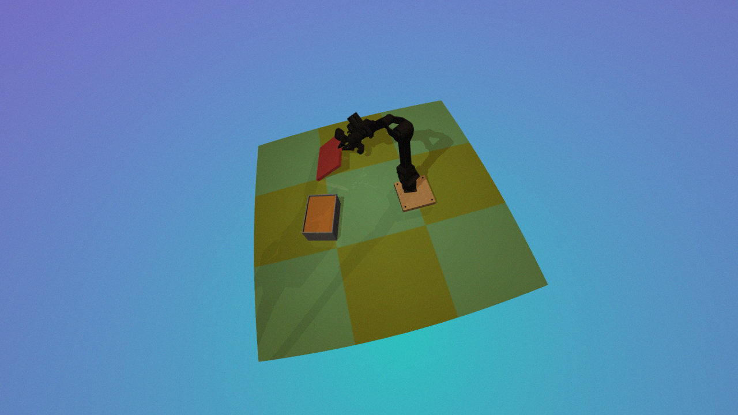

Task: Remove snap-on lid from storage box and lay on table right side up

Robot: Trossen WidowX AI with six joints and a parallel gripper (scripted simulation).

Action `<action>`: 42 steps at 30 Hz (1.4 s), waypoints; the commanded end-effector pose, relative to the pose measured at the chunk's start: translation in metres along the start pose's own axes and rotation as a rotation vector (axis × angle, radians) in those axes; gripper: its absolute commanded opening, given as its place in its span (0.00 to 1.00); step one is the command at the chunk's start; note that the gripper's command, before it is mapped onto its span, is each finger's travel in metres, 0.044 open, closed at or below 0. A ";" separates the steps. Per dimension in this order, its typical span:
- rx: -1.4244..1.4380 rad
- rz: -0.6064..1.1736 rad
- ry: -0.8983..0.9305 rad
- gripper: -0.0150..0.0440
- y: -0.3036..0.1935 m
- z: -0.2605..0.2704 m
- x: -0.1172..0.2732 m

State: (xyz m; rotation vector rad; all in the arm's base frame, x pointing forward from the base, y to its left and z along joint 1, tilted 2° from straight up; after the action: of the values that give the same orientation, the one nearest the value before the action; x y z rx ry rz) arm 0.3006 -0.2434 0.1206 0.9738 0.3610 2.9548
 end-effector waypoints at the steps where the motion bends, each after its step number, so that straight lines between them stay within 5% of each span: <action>1: -0.029 0.025 -0.033 0.25 -0.009 -0.015 -0.009; 42: -0.029 0.025 -0.034 0.25 -0.016 -0.041 -0.029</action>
State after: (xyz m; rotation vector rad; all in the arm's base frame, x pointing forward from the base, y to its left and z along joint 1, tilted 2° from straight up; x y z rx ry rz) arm 0.3010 -0.2429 0.0798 0.9938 0.3354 2.9548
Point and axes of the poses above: the point midway between the two fingers, 35 mm back from their tips, its own x axis back along the fingers, its own z axis across the jaws, y = z × x, the point moved 2 cm from there along x, back along the fingers, and after that the axes turned 14 degrees about x, right-handed, at the moved point
